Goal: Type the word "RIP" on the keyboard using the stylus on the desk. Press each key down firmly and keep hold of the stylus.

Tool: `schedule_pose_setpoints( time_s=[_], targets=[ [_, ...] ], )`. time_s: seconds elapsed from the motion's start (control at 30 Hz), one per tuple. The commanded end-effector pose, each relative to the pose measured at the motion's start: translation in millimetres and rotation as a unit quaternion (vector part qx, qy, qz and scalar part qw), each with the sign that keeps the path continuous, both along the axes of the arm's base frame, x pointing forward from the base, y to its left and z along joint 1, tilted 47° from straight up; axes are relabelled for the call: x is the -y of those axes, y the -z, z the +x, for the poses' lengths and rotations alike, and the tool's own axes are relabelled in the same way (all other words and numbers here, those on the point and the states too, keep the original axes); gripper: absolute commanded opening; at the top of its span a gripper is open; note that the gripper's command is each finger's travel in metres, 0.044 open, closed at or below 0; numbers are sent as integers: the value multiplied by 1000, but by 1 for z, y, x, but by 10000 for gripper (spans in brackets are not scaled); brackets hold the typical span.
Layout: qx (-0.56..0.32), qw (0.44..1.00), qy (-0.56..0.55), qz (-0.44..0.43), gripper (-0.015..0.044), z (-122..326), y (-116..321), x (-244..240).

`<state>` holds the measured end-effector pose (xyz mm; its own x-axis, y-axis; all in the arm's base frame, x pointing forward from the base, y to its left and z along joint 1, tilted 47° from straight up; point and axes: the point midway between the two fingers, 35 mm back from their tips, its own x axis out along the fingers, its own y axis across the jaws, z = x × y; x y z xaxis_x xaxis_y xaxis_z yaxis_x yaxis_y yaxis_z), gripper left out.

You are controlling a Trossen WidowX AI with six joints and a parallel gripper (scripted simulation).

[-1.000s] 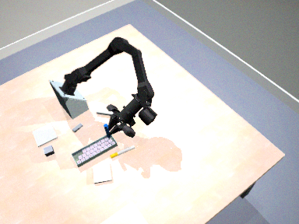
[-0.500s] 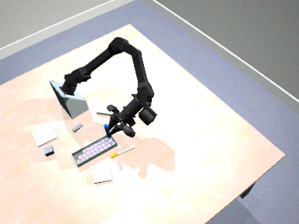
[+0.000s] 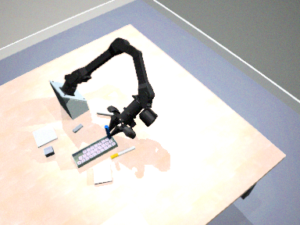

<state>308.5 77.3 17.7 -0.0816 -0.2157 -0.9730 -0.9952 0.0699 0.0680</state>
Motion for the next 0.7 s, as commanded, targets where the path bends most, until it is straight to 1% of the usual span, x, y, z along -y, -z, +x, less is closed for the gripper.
schedule_pose_setpoints(
  time_s=[0.0, 0.67],
  targets=[
    [-1, 1000, 3, 1, 81, 0, 2, -1],
    [-1, 1000, 3, 1, 81, 0, 8, -8]
  ],
)
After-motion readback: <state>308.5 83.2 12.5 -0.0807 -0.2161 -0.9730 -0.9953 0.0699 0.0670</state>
